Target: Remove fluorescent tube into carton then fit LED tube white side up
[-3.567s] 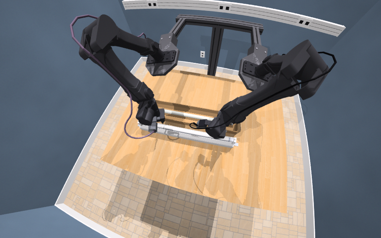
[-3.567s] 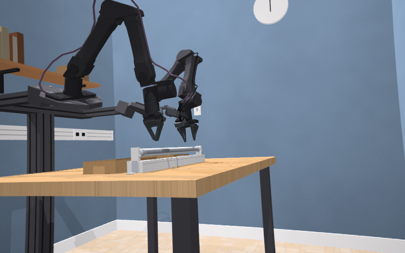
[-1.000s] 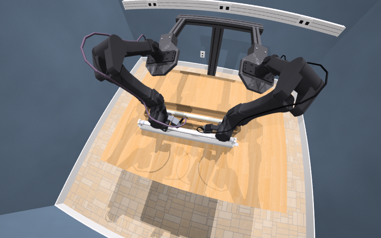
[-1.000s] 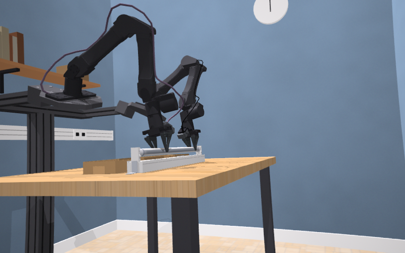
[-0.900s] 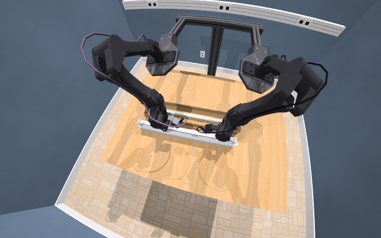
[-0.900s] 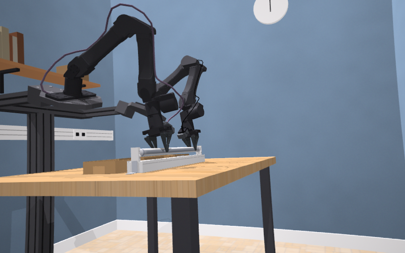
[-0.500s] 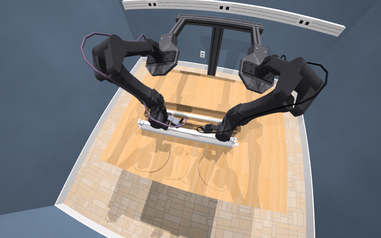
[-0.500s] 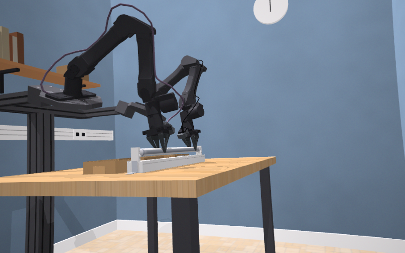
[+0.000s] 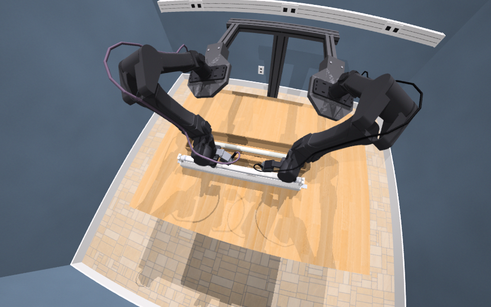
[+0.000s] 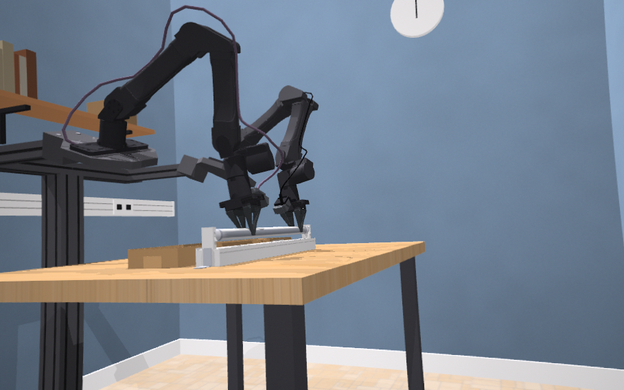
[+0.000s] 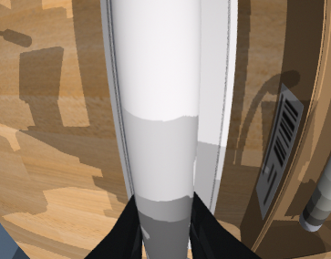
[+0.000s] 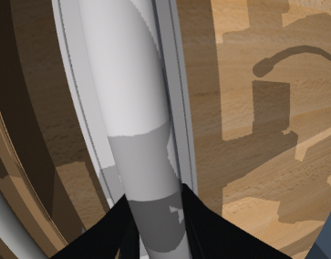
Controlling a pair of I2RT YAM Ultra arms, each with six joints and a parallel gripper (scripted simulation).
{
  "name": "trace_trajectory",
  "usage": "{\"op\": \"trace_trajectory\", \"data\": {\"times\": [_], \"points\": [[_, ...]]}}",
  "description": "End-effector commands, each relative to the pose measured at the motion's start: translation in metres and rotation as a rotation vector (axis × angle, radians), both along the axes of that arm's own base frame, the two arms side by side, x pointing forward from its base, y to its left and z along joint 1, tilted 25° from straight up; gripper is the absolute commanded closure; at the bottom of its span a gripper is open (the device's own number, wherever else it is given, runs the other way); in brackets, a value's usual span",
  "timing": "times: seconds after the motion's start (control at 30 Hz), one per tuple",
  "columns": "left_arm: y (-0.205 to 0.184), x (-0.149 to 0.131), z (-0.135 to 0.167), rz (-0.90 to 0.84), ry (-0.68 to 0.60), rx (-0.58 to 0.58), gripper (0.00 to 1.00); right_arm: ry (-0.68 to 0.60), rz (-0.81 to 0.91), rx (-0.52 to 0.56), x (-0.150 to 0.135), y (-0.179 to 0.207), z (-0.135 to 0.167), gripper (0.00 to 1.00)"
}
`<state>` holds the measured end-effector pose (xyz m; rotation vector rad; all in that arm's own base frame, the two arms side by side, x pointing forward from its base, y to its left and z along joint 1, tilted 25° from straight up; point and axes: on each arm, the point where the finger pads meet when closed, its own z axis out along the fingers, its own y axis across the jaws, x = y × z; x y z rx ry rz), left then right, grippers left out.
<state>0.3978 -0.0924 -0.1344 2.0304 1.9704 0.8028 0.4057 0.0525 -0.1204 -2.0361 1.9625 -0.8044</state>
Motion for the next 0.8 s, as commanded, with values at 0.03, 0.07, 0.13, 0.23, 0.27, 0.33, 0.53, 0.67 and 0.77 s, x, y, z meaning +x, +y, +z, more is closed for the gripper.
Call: {"op": "trace_trajectory", "data": {"times": [0.03,0.07,0.13,0.23,0.27,0.33,0.53,0.67,0.77], "points": [[-0.002,-0.008,-0.001,-0.012,0.021,0.000,0.89,-0.005,0.020,0.013,0.002,0.010,0.000,0.89],[-0.003,-0.004,0.001,-0.007,0.015,-0.005,0.89,0.002,0.017,0.013,0.003,0.010,0.001,0.89],[-0.003,-0.002,0.002,-0.007,0.010,-0.007,0.89,-0.004,0.018,0.014,0.005,0.011,0.002,0.89],[-0.004,0.010,0.009,0.010,-0.010,-0.023,0.89,-0.002,0.015,0.016,0.007,0.012,0.004,0.89],[-0.001,0.008,0.009,0.016,-0.003,-0.022,0.89,0.006,0.014,0.015,0.004,0.011,0.004,0.89],[-0.005,0.003,0.004,0.004,0.017,-0.016,0.89,0.009,0.013,0.017,0.005,0.011,0.006,0.89],[0.001,0.004,0.006,0.027,0.046,-0.019,0.89,0.025,-0.015,0.023,0.009,0.004,0.014,0.89],[-0.005,0.005,0.003,0.015,0.052,-0.019,0.89,0.038,-0.011,0.021,0.009,0.006,0.008,0.89],[-0.001,0.000,0.001,0.028,0.092,-0.015,0.89,0.086,-0.023,0.016,0.001,0.002,0.003,0.89]]}}
